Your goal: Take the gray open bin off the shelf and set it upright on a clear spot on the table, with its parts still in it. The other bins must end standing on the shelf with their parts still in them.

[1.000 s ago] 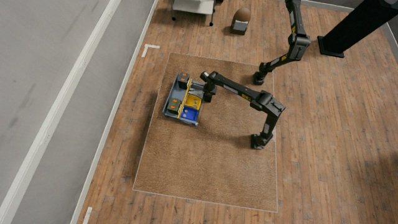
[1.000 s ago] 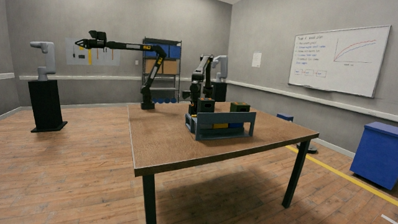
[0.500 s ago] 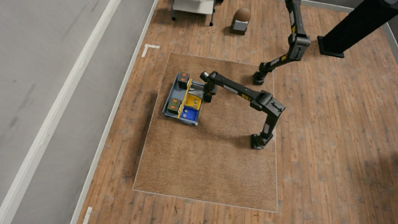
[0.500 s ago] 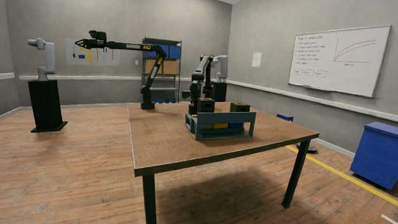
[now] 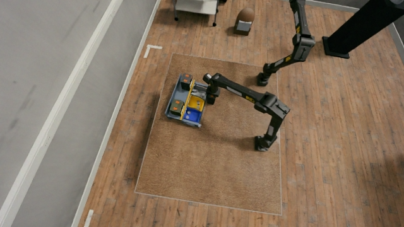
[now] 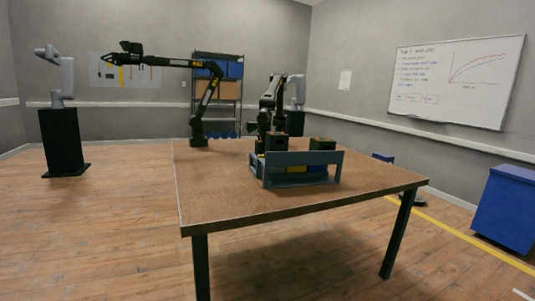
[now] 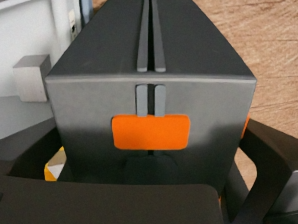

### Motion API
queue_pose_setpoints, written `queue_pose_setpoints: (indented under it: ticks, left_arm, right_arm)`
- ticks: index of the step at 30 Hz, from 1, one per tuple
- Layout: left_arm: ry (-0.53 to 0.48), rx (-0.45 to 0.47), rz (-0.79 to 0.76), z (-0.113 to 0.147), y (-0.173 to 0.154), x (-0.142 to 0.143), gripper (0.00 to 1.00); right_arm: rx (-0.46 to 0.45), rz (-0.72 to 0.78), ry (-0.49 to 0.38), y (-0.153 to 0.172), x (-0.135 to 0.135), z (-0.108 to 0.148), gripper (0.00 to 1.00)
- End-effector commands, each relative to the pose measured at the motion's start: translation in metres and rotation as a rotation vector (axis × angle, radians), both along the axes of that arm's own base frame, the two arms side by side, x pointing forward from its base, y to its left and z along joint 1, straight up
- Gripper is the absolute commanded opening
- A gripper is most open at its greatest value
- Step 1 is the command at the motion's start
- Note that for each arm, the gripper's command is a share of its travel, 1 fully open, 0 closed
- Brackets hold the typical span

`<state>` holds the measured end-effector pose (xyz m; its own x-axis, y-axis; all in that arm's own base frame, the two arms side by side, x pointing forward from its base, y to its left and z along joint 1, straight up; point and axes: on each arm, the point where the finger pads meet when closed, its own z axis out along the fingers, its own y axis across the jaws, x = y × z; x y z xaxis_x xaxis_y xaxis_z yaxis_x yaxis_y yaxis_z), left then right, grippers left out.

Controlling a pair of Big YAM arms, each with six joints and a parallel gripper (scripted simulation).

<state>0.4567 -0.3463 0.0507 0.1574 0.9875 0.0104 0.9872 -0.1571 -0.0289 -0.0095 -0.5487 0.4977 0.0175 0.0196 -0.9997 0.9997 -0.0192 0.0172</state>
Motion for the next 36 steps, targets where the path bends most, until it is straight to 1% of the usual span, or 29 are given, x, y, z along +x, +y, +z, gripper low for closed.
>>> queue_pose_setpoints:
  ticks: [1,2,3,4,16,18,19,21,26,28,35,36]
  left_arm:
    - [-0.031,-0.016,0.013,0.032,0.014,0.009,0.00]
    - [-0.062,-0.038,0.013,0.046,0.007,0.021,0.00]
    - [-0.039,-0.021,0.013,0.035,0.016,0.012,0.00]
    - [-0.031,-0.016,0.013,0.032,0.020,0.009,0.00]
    - [-0.043,-0.023,0.013,0.031,0.046,0.016,0.00]
    - [-0.043,-0.023,0.013,0.031,0.046,0.016,0.00]
    - [-0.088,-0.051,0.013,0.052,0.038,0.034,0.00]
    - [-0.049,-0.026,0.013,0.031,0.053,0.019,0.00]
    - [-0.043,-0.022,0.013,0.031,0.066,0.019,0.00]
    - [-0.051,-0.027,0.013,0.034,0.069,0.023,0.00]
    - [-0.048,-0.025,0.013,0.033,0.080,0.023,0.00]
    - [-0.079,-0.042,0.013,0.046,0.075,0.035,0.00]
  right_arm:
    - [-0.020,-0.006,0.018,0.004,-0.004,0.003,1.00]
    - [-0.020,-0.006,0.018,0.004,-0.004,0.003,1.00]
    - [-0.020,-0.006,0.018,0.004,-0.004,0.003,1.00]
    - [-0.020,-0.006,0.018,0.004,-0.004,0.003,1.00]
    - [-0.020,-0.006,0.018,0.004,-0.004,0.003,1.00]
    - [-0.020,-0.006,0.018,0.004,-0.004,0.003,1.00]
    - [-0.020,-0.006,0.018,0.004,-0.004,0.003,1.00]
    - [-0.020,-0.006,0.018,0.004,-0.004,0.003,1.00]
    - [-0.020,-0.006,0.018,0.004,-0.004,0.003,1.00]
    - [-0.020,-0.006,0.018,0.004,-0.004,0.003,1.00]
    - [-0.020,-0.006,0.018,0.004,-0.004,0.003,1.00]
    - [-0.020,-0.006,0.018,0.004,-0.004,0.003,1.00]
